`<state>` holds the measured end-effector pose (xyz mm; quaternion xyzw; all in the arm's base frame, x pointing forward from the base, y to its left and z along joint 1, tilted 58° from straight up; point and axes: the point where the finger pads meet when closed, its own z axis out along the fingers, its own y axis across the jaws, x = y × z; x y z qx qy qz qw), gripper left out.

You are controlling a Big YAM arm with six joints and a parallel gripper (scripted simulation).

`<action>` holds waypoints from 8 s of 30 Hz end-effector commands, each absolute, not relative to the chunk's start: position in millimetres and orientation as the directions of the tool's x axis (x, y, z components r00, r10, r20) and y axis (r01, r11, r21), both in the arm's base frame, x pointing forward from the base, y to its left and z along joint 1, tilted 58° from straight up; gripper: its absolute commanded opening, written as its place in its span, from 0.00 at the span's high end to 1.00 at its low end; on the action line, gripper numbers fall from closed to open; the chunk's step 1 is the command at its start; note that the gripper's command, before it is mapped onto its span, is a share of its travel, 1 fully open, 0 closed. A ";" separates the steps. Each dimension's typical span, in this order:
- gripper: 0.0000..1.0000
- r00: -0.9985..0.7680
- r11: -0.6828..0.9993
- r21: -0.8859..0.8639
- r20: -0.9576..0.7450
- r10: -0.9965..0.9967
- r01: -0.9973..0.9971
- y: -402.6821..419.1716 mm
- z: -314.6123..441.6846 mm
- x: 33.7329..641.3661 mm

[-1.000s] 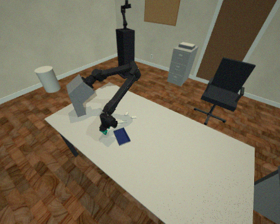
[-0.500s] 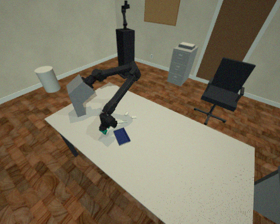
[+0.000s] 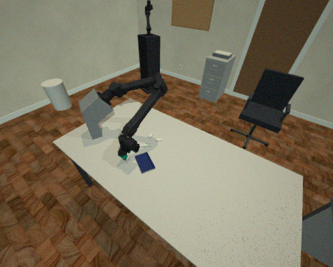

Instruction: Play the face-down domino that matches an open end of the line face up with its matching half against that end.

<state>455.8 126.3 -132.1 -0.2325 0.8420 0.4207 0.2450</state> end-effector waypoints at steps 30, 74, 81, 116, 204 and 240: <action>0.30 -0.769 0.520 0.595 -0.602 -0.216 -0.612 138.9 -142.4 443.9; 0.30 -0.770 0.530 0.593 -0.606 -0.202 -0.606 139.7 -142.6 450.9; 0.30 -0.772 0.520 0.598 -0.598 -0.217 -0.610 155.6 -153.6 447.1; 0.30 -0.766 0.526 0.592 -0.610 -0.205 -0.611 154.2 -150.1 457.9; 0.30 -0.723 0.532 0.545 -0.661 -0.202 -0.648 149.0 -140.9 484.3; 0.30 -0.771 0.536 0.594 -0.608 -0.189 -0.600 143.0 -143.8 457.6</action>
